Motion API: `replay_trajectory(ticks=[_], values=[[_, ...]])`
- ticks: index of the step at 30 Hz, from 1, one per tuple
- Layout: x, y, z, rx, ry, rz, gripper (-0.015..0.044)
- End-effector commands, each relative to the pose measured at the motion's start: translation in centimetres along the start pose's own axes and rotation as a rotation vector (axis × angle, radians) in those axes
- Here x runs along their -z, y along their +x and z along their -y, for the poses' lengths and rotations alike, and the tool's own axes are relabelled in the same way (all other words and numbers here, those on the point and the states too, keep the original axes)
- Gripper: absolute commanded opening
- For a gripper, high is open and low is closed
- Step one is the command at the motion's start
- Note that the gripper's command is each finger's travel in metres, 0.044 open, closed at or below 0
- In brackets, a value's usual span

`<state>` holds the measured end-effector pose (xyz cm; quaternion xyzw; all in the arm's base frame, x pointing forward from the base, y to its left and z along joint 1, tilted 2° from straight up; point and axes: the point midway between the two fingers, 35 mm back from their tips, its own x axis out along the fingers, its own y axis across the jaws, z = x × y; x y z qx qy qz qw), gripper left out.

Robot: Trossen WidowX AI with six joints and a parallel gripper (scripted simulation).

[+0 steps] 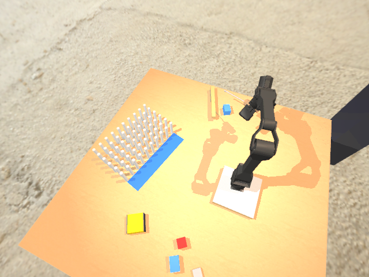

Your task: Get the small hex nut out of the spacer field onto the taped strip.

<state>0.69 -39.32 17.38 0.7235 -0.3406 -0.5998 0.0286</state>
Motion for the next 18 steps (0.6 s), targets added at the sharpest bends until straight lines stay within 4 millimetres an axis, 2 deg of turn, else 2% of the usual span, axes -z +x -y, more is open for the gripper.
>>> replay_trajectory(ticks=[1, 18], values=[[1.2, -0.6, 0.8, -0.004, -0.134, -0.014, 0.0], [5.9, -1.6, 4.9, 0.014, -0.717, -0.069, 0.0]])
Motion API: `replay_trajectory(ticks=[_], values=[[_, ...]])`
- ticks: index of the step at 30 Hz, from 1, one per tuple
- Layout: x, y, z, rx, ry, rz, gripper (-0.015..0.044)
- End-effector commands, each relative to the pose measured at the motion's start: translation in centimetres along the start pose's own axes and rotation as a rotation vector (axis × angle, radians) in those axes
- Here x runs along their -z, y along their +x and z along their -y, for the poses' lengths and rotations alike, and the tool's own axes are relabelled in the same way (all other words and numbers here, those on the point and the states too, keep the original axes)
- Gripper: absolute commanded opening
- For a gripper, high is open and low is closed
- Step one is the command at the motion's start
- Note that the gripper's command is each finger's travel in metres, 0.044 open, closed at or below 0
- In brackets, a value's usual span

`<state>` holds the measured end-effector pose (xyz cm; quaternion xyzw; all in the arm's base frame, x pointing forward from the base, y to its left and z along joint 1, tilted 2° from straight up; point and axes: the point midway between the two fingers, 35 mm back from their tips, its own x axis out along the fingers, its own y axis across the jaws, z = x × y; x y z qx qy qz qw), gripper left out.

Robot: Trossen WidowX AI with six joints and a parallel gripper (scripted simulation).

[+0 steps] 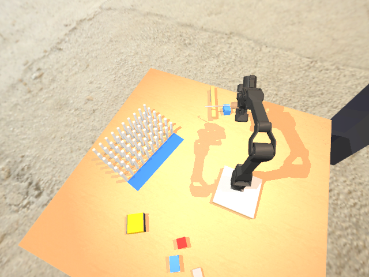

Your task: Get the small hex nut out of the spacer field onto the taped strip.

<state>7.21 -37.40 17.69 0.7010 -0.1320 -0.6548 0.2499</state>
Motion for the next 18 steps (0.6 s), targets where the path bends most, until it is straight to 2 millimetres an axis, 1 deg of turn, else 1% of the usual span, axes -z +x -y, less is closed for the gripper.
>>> replay_trajectory(ticks=[1, 6, 12, 18], values=[[1.3, -0.6, 0.1, -0.011, -0.133, -0.011, 0.0], [3.4, -1.2, 0.5, -0.018, -0.279, -0.032, 0.0], [4.5, -1.5, 0.7, -0.022, -0.37, -0.043, 0.0], [6.5, -2.3, 1.2, -0.046, -0.545, -0.05, 0.0]])
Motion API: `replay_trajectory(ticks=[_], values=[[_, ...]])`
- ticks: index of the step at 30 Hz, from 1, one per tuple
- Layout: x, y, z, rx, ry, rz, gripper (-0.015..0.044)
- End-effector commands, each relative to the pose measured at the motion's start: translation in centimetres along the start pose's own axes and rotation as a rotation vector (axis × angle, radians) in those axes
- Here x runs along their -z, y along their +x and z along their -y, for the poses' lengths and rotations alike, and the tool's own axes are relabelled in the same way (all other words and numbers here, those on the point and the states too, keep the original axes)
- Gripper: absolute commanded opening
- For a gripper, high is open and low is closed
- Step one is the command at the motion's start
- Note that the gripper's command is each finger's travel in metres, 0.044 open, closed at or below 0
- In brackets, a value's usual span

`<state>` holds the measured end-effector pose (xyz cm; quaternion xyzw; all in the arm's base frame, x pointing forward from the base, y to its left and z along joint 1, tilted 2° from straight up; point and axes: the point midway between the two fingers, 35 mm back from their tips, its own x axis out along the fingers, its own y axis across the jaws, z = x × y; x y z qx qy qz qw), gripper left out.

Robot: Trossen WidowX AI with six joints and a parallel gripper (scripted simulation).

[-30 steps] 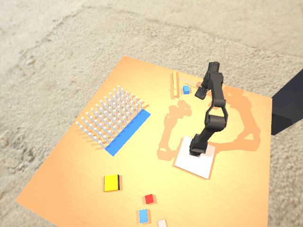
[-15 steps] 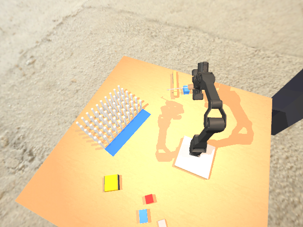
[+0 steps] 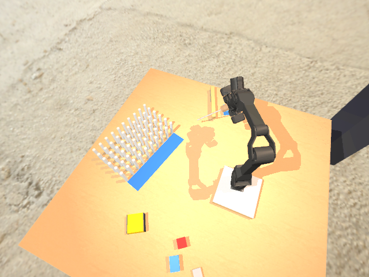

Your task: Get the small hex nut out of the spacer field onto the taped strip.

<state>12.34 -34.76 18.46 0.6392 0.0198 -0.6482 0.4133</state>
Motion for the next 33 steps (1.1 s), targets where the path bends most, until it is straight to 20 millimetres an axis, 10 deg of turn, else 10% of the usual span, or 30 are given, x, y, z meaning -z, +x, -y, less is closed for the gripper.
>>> replay_trajectory(ticks=[1, 33], values=[[1.2, -0.8, -0.4, -0.024, -0.115, 0.0, 0.0], [11.2, -3.6, 0.1, -0.098, -1.049, -0.073, 0.0]])
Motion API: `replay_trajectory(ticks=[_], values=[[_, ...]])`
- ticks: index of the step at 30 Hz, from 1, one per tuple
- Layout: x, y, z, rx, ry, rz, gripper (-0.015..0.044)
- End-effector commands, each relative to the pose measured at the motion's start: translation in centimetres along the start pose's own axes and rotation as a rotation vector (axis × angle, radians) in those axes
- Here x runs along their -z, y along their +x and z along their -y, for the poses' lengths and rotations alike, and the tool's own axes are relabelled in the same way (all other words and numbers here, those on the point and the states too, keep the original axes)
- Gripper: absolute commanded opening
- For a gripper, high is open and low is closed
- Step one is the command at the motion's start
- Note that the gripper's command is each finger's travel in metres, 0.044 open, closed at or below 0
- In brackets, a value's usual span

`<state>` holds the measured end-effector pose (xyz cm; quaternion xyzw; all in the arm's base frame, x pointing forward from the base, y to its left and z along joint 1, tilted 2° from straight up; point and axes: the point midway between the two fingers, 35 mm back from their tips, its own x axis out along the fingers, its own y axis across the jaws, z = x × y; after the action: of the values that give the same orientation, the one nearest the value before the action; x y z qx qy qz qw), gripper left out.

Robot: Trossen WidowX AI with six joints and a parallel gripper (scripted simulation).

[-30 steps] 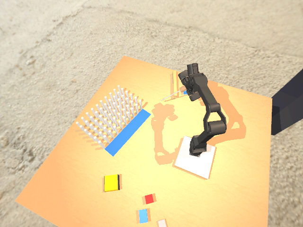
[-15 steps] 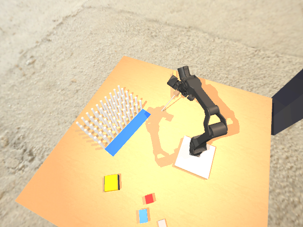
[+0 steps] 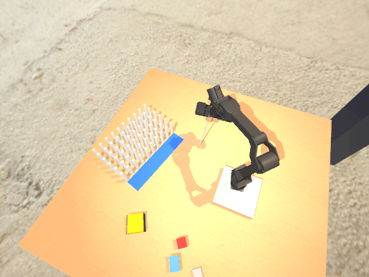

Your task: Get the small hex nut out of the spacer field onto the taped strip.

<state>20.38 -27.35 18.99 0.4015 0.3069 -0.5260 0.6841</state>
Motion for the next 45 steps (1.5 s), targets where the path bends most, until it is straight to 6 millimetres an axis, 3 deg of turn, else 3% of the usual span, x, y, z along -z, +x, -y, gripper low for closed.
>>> replay_trajectory(ticks=[1, 45], values=[[0.6, -0.6, -0.8, -0.015, -0.128, 0.007, 0.0], [10.2, -4.3, -8.1, -0.169, -1.632, 0.057, 0.0]])
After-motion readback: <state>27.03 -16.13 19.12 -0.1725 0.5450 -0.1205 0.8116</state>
